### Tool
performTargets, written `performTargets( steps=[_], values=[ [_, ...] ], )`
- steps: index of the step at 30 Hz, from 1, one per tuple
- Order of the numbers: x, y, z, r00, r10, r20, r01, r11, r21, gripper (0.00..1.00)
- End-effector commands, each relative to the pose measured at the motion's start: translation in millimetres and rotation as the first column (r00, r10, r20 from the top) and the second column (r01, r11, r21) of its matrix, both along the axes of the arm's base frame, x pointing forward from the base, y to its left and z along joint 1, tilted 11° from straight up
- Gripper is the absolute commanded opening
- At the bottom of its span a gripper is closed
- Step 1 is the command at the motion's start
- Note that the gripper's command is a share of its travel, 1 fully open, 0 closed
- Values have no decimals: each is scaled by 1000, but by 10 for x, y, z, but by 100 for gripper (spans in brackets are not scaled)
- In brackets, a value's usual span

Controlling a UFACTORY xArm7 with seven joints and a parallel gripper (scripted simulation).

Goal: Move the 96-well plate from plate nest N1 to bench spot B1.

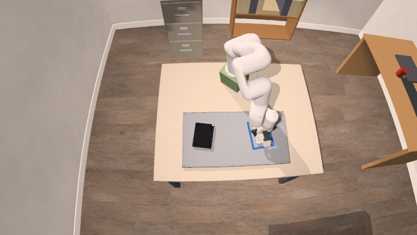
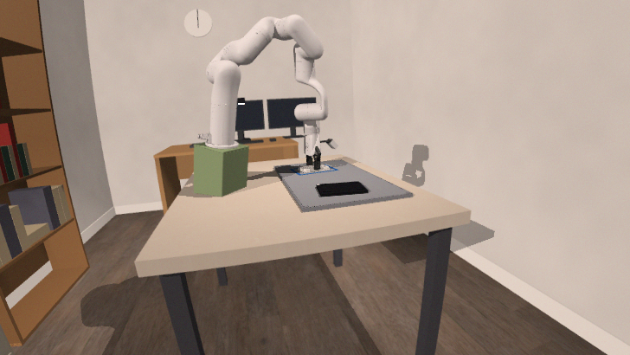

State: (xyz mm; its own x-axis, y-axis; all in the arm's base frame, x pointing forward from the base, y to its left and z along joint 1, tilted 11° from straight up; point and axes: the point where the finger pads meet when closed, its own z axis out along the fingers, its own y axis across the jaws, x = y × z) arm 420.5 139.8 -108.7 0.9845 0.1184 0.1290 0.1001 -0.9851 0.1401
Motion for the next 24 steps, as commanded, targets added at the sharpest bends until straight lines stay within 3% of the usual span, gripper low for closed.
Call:
performTargets(
  steps=[1, 13, 20, 24],
  values=[
    [12, 9, 11, 1000, 1, 3, -1, 1000, 2, 100],
    [12, 9, 11, 1000, 1, 3, -1, 1000, 2, 100],
    [-16, 32, 194, 1000, 1, 3, -1, 1000, 2, 100],
    [-16, 32, 194, 1000, 1, 3, -1, 1000, 2, 100]
  ],
)
